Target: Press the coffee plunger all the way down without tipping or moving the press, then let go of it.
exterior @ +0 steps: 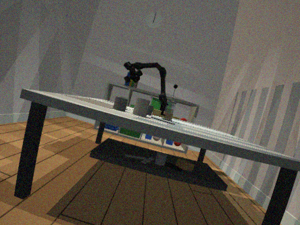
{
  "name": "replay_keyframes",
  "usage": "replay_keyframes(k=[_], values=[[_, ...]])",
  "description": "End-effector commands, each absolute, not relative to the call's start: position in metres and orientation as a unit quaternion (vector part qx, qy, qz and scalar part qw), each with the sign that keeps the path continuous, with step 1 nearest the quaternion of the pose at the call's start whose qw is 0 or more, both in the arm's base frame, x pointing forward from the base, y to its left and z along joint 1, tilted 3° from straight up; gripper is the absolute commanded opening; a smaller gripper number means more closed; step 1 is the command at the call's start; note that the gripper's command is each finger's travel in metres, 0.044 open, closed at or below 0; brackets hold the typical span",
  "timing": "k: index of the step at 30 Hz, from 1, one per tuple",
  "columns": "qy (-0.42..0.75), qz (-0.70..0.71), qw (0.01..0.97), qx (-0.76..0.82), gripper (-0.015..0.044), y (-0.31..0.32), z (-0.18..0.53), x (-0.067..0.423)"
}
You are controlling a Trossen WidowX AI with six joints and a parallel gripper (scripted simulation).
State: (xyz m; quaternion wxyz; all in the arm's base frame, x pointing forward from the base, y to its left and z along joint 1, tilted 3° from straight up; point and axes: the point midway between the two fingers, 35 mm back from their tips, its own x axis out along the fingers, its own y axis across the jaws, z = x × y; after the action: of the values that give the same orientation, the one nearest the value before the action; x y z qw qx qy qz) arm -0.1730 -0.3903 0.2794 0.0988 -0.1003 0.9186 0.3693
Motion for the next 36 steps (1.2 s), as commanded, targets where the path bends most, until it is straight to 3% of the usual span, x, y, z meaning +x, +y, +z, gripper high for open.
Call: replay_keyframes(k=[1, 9, 17, 27, 36], values=[[0.920, 0.364, 0.099, -0.104, 0.0426, -0.391, 0.280, -0.170], [0.938, 0.163, 0.149, -0.268, 0.0440, -0.399, 0.290, -0.061], [0.851, -0.045, 0.305, -0.425, 0.0440, -0.362, 0.300, 0.068], [0.616, -0.175, 0.597, -0.484, 0.0440, -0.247, 0.306, 0.201], [0.391, -0.105, 0.842, -0.356, 0.0440, -0.099, 0.305, 0.249]])
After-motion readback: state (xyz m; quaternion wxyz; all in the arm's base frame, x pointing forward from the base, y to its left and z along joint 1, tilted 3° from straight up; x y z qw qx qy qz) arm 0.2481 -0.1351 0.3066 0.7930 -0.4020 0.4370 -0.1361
